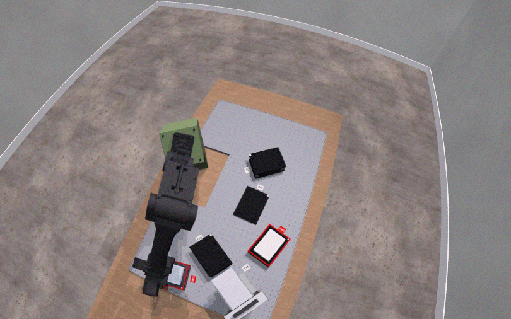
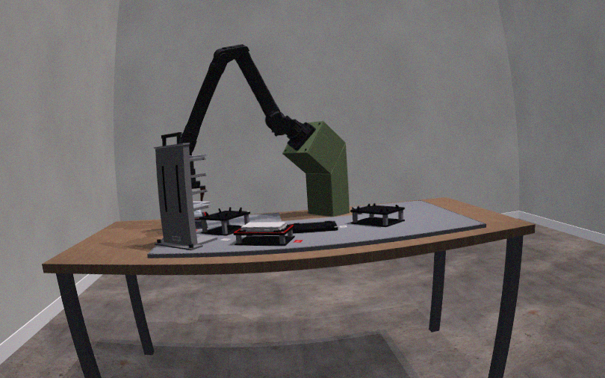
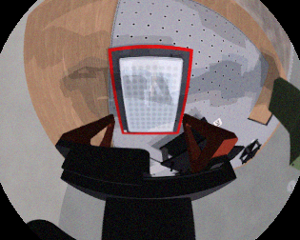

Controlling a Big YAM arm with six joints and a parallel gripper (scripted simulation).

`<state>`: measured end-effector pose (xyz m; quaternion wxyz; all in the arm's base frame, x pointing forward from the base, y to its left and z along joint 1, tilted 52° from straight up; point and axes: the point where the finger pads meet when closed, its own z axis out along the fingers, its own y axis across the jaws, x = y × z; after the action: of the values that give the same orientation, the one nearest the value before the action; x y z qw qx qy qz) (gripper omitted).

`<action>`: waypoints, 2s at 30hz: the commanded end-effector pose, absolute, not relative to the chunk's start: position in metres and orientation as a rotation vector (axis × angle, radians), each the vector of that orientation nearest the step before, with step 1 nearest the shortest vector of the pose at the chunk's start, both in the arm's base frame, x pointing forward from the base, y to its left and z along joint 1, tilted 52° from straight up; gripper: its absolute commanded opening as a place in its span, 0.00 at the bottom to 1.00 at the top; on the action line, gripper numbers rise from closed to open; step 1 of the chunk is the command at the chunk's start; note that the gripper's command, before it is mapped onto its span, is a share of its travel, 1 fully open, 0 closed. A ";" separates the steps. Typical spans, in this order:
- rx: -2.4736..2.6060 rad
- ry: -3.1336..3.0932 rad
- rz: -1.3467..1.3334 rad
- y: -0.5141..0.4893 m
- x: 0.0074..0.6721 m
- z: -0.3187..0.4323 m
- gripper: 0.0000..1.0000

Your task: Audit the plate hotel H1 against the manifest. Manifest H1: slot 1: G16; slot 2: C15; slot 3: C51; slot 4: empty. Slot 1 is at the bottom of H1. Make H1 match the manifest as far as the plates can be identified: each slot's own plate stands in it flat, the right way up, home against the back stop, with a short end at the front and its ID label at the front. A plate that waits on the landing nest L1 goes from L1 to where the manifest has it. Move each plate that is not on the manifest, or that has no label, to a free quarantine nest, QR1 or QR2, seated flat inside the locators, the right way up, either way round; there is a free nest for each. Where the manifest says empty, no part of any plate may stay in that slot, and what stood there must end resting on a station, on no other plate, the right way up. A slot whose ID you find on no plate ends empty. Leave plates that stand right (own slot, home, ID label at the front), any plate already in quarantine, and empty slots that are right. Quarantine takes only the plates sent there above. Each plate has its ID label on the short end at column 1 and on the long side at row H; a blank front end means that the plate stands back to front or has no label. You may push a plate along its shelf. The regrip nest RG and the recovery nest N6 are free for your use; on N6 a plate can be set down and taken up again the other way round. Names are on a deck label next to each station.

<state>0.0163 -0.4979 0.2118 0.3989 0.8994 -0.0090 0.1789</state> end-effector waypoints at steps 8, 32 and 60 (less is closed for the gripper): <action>2.262 -0.027 0.426 -0.471 -0.005 0.238 1.00; 2.256 -0.023 0.433 -0.478 -0.001 0.241 1.00; 2.229 -0.013 0.411 -0.429 -0.030 0.295 1.00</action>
<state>-0.0168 -0.4314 0.2554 0.3891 0.9029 -0.0127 0.1822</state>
